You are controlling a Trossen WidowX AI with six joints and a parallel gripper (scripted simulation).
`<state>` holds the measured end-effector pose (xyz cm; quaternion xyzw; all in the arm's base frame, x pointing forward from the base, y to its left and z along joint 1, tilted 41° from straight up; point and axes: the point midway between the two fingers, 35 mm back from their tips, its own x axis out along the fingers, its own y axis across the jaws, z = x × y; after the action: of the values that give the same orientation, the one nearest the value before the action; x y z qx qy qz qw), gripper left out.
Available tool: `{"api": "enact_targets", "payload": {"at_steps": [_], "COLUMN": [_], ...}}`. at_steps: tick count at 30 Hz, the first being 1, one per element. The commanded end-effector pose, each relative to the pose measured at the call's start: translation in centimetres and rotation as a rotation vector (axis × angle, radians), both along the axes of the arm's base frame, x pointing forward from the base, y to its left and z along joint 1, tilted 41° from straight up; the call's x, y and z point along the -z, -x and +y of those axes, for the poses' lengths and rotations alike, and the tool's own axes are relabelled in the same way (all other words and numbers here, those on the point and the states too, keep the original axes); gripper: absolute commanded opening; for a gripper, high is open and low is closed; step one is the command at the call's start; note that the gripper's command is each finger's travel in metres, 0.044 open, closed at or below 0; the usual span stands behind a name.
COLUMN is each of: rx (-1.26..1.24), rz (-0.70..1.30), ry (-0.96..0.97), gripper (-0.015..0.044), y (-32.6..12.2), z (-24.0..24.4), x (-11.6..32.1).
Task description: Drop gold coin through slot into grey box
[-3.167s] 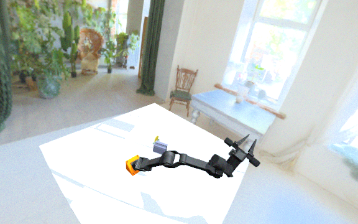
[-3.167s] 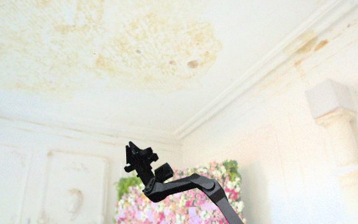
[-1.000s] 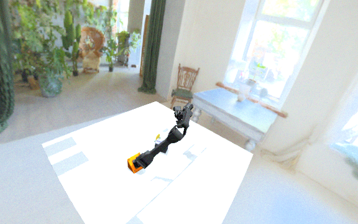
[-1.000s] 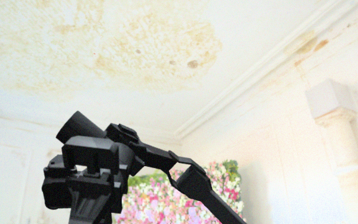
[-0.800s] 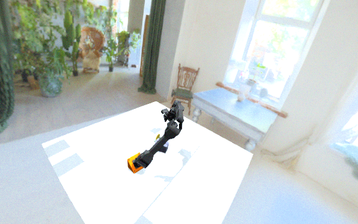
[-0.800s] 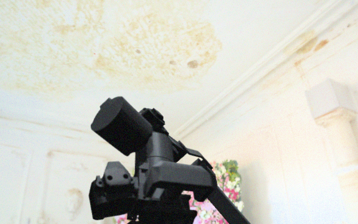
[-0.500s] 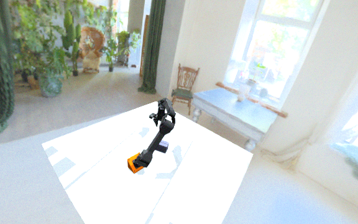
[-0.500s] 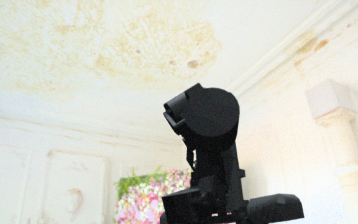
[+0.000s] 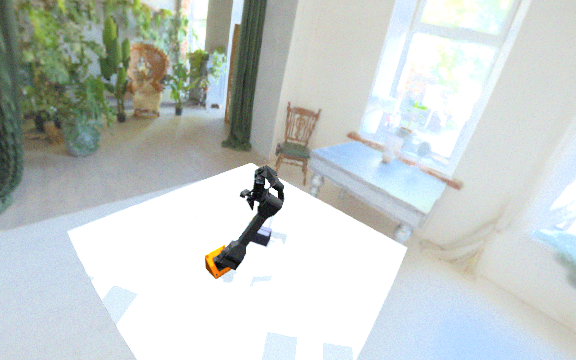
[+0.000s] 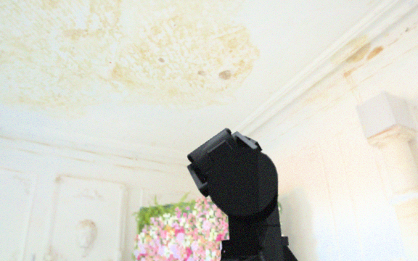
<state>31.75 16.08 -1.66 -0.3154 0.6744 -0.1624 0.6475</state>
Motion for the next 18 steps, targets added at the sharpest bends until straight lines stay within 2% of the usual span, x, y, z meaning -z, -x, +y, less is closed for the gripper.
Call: {"api": "enact_targets", "payload": {"at_steps": [1, 18], "rx": [-0.005, -0.005], "rz": [0.007, 0.007], "ry": [0.010, 0.009], "gripper": [0.0161, 0.0161], "y": [0.1, -0.1], "z": [-0.6, -2.2], "x": [0.5, 2.7]}}
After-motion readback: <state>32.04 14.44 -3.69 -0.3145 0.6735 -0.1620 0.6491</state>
